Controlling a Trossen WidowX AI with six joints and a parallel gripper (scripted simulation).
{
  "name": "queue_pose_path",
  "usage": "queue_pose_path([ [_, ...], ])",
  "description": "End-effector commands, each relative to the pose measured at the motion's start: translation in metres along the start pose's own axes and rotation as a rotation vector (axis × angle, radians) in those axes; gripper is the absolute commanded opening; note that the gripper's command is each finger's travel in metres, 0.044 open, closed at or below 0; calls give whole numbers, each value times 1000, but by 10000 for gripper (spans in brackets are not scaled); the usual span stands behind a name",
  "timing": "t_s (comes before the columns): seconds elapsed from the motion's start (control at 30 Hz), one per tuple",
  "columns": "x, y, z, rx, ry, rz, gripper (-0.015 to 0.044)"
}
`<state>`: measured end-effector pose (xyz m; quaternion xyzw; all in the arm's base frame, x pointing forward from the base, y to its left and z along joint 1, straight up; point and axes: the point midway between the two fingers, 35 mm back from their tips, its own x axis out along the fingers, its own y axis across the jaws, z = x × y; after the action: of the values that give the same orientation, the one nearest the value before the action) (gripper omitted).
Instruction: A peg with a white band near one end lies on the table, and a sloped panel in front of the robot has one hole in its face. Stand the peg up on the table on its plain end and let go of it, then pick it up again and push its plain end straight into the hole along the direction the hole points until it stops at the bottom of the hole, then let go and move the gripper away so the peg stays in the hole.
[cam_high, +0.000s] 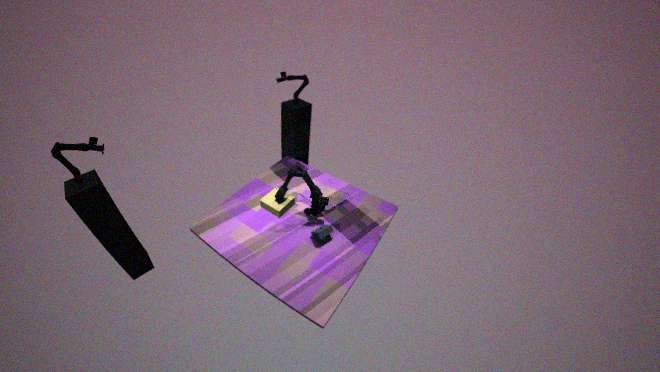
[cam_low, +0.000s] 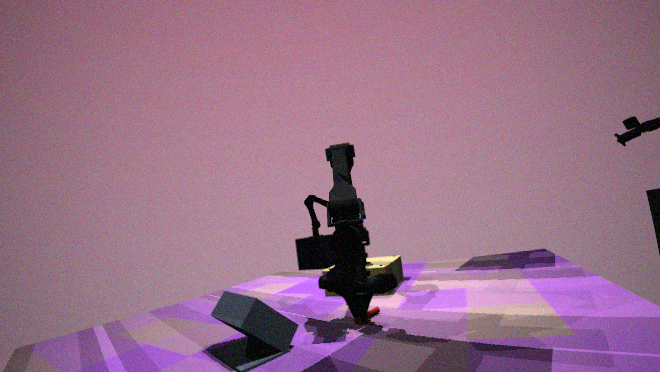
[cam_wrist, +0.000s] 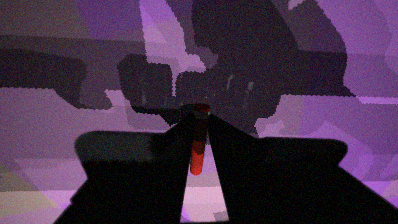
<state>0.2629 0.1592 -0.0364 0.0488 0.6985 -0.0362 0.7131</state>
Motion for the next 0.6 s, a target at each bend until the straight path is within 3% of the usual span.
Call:
queue_pose_path([
  [0.0,0,0,1,3,-4,-2,49],
  [0.57,-8,0,-5,0,-127,0,49],
])
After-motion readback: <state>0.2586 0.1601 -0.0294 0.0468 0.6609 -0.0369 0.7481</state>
